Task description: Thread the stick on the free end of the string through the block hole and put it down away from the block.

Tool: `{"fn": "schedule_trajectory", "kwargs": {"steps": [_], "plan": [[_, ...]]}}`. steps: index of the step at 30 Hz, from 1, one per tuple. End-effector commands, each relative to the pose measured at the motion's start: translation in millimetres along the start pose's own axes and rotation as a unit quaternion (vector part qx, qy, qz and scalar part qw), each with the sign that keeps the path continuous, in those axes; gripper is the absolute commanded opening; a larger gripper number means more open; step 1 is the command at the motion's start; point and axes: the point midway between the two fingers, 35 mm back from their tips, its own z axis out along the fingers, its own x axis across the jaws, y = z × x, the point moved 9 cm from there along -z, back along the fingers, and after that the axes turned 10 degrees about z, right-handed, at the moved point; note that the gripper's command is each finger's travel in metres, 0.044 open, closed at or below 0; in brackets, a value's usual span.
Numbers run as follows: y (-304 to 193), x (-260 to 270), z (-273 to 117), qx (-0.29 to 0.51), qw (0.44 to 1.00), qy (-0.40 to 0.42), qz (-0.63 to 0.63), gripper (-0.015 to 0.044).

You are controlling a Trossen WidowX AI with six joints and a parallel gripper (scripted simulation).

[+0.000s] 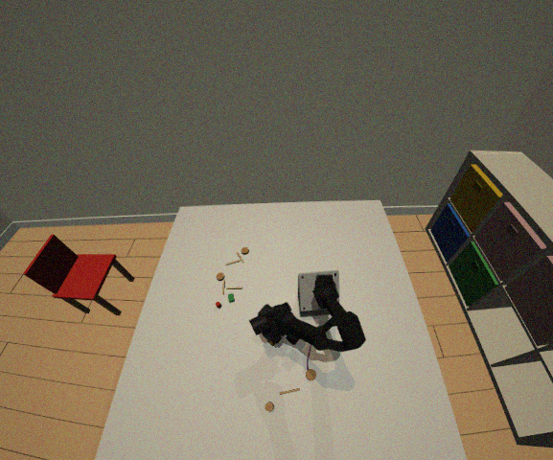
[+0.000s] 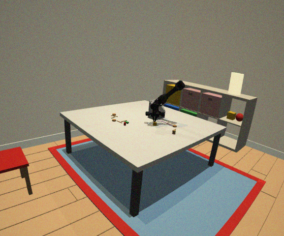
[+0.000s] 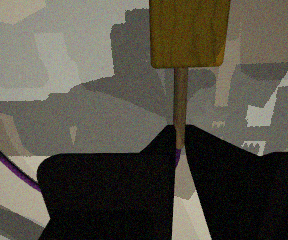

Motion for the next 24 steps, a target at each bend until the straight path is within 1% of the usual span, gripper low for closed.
{"fn": "schedule_trajectory", "kwargs": {"steps": [1, 24], "plan": [[5.9, 0.0, 0.1, -0.001, 1.0, -0.002, 0.002, 0.0], [27.6, 3.0, 1.4, -0.001, 1.0, -0.002, 0.001, 0.0]]}}
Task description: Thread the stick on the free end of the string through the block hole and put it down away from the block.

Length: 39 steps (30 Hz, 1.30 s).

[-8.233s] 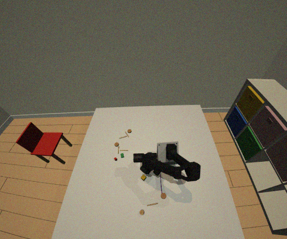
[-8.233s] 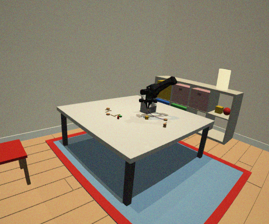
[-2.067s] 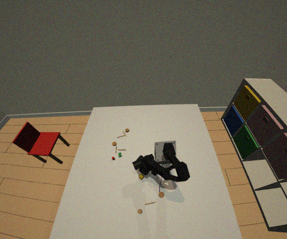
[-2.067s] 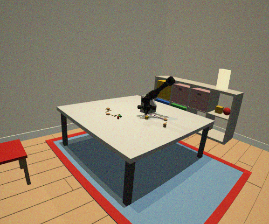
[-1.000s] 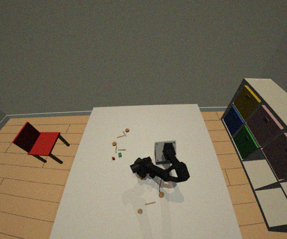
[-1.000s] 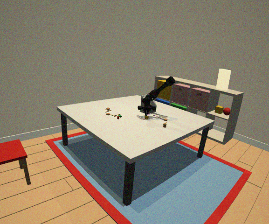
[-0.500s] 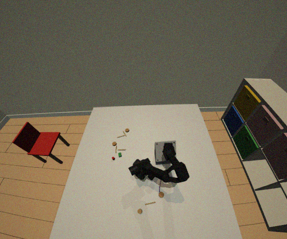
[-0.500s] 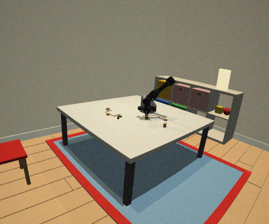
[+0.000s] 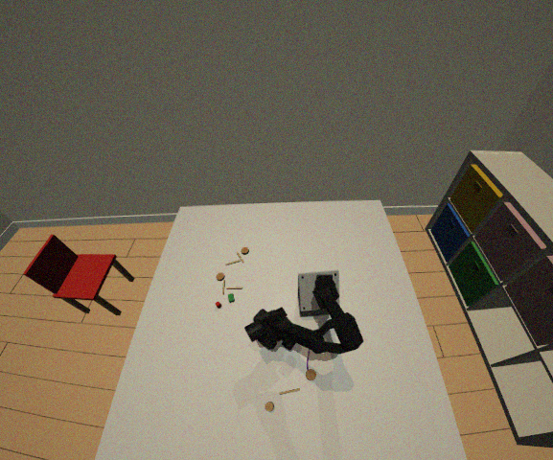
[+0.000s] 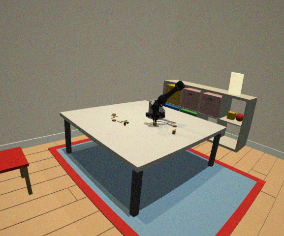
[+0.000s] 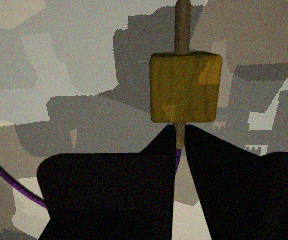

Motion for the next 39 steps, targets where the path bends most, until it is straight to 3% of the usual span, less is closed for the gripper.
{"fn": "schedule_trajectory", "kwargs": {"steps": [1, 6, 10, 16, 26, 32, 39], "plan": [[1.7, -0.8, 0.6, 0.001, 1.0, -0.001, 0.003, 0.0], [0.2, 0.0, 0.1, 0.0, 1.0, 0.0, 0.0, 0.012], [1.2, -1.5, -8.2, 0.002, 1.0, -0.002, 0.0, 0.012], [0.8, -0.7, -77.7, 0.002, 1.0, -0.002, 0.0, 0.012], [-0.6, -2.6, -75.3, 0.005, 1.0, -0.002, 0.015, 0.012], [8.7, -1.2, -75.7, 0.003, 0.964, -0.003, 0.265, 0.012], [21.0, 1.0, -76.1, 0.001, 0.826, -0.004, 0.564, 0.012]]}}
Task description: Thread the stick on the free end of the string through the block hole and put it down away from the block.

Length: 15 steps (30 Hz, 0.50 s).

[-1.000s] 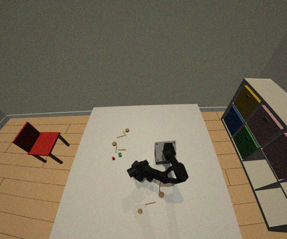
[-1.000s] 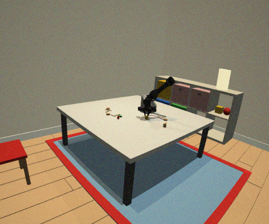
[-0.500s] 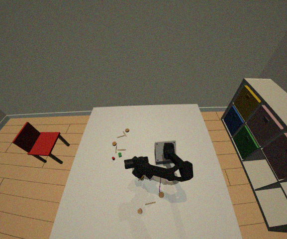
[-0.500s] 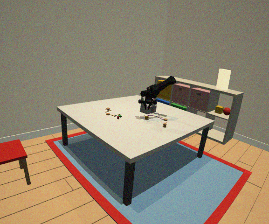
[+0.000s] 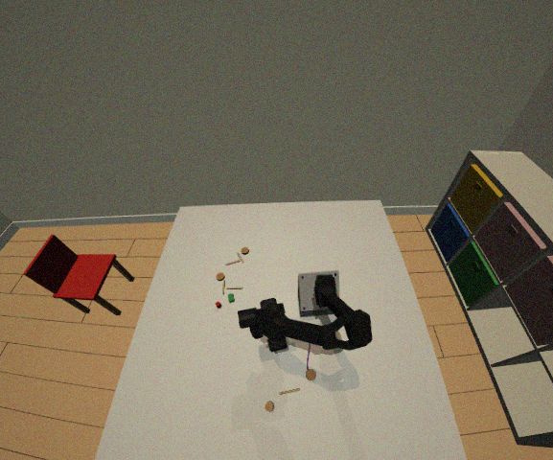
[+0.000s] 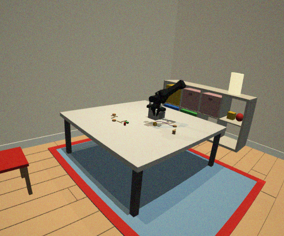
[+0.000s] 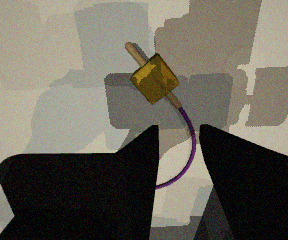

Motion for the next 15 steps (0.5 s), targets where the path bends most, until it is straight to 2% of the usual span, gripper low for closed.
{"fn": "schedule_trajectory", "kwargs": {"steps": [1, 5, 15], "plan": [[11.9, 10.1, -1.2, -0.004, 0.95, 0.001, 0.311, 0.012], [16.5, 15.6, -1.4, -0.004, 0.875, 0.003, 0.485, 0.012], [23.7, 24.7, -1.5, -0.003, 0.706, 0.005, 0.709, 0.012]]}}
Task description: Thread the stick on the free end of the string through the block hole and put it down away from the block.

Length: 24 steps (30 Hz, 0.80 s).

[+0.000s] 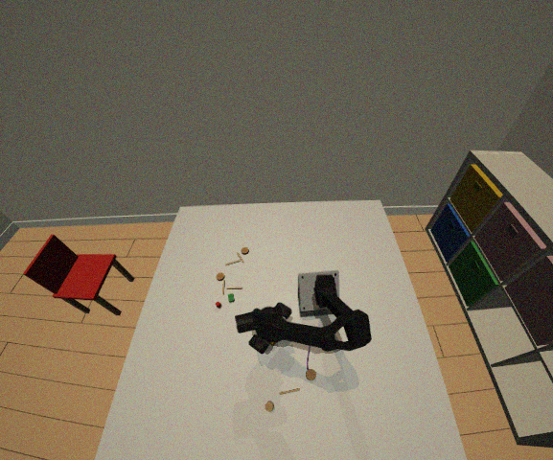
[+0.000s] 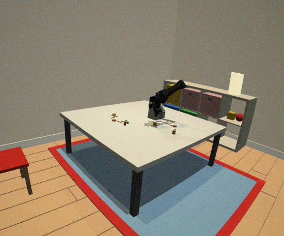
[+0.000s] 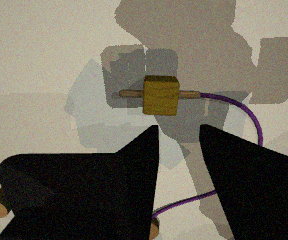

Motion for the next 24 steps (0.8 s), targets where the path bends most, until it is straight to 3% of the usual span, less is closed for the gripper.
{"fn": "schedule_trajectory", "kwargs": {"steps": [1, 8, 16, 24], "plan": [[0.7, 21.7, -1.1, -0.002, 0.922, 0.005, 0.386, 0.012], [-0.8, 29.0, -1.0, -0.001, 0.831, 0.006, 0.556, 0.012], [-2.4, 35.9, -0.9, 0.002, 0.69, 0.007, 0.723, 0.012], [-2.4, 36.3, -0.9, 0.002, 0.681, 0.007, 0.732, 0.012]]}}
